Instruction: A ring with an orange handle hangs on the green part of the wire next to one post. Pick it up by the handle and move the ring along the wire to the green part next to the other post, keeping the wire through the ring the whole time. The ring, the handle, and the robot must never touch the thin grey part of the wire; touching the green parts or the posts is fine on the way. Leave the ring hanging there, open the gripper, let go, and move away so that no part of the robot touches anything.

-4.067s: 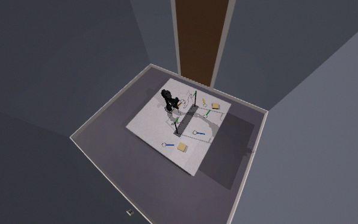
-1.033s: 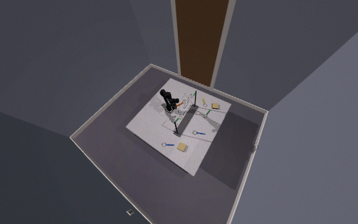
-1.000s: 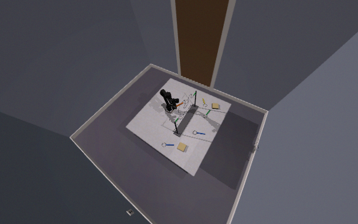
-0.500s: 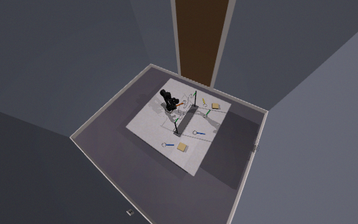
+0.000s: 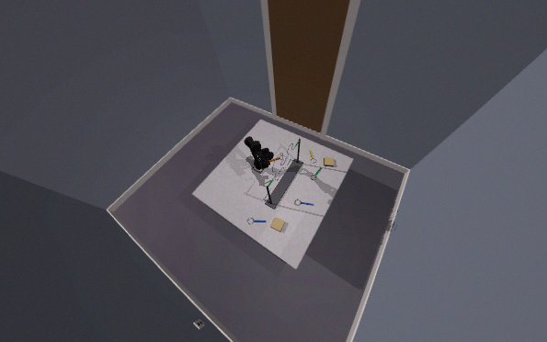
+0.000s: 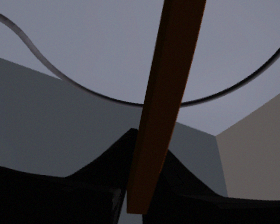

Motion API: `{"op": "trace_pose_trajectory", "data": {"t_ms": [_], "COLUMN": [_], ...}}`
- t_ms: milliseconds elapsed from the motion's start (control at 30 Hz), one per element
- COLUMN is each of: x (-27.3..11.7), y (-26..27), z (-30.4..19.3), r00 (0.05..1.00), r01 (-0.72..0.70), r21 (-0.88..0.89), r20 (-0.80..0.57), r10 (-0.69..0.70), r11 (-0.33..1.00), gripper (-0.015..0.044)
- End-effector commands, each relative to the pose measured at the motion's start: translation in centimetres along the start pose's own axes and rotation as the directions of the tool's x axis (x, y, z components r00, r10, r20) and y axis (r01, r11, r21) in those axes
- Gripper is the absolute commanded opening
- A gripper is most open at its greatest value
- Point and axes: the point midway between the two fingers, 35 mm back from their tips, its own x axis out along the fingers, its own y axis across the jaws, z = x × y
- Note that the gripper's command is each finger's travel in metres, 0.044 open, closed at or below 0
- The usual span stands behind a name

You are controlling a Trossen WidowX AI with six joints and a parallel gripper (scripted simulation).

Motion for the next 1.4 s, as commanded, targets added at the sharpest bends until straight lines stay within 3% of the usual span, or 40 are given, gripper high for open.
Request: {"op": "trace_pose_trajectory", "data": {"t_ms": [0,867,1367], "x": [0.0,0.0,0.3], "y": [-0.1,-0.9,1.2], "z": [0.0,0.1,-0.6], "r00": [1.000,0.989,0.992], "r01": [0.023,0.151,0.126], "r21": [-0.043,-0.270,-0.224], "r20": [0.005,0.036,0.023], "r10": [-0.022,-0.147,-0.124], "r11": [0.999,0.951,0.966], "gripper": [-0.0150,-0.0150,-0.0150]}}
